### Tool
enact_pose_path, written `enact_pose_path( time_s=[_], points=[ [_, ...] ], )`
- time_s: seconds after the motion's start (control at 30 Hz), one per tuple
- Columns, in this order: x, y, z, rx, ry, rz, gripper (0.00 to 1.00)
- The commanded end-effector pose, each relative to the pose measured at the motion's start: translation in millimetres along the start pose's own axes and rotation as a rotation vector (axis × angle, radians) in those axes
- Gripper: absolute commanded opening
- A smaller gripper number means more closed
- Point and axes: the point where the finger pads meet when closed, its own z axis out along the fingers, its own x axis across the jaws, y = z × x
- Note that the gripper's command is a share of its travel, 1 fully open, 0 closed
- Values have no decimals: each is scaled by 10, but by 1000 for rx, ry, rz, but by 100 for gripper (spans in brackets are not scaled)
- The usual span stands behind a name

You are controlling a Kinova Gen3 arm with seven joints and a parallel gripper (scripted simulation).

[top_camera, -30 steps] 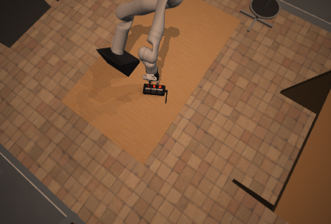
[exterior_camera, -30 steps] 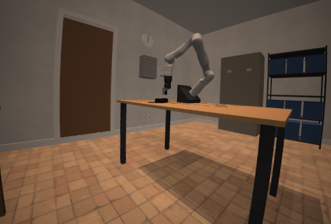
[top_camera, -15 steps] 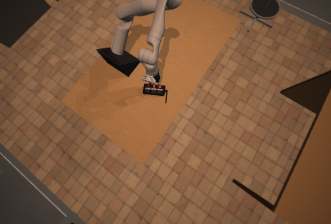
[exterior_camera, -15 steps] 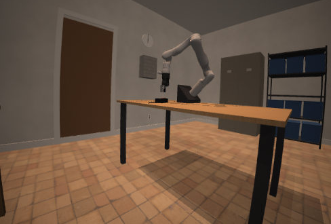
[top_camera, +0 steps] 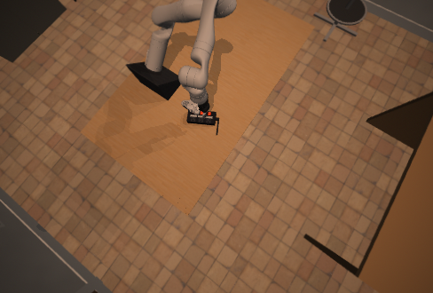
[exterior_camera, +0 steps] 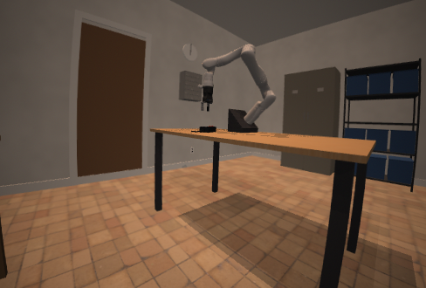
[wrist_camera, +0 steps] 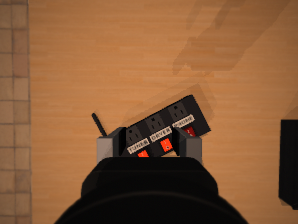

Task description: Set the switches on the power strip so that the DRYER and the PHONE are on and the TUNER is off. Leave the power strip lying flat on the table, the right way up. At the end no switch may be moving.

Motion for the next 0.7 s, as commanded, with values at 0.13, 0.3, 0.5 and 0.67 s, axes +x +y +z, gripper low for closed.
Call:
enact_pose_path(
  time_s=[0.13, 0.3, 0.5, 0.67],
  points=[
    [-4, -31, -18, 1, 0, 6, 100],
    [-4, -31, -18, 1, 0, 6, 100],
    [-4, -30, -17, 1, 0, 8, 100],
    [-5, -17, 1, 0, 0, 34, 100]
  ],
)
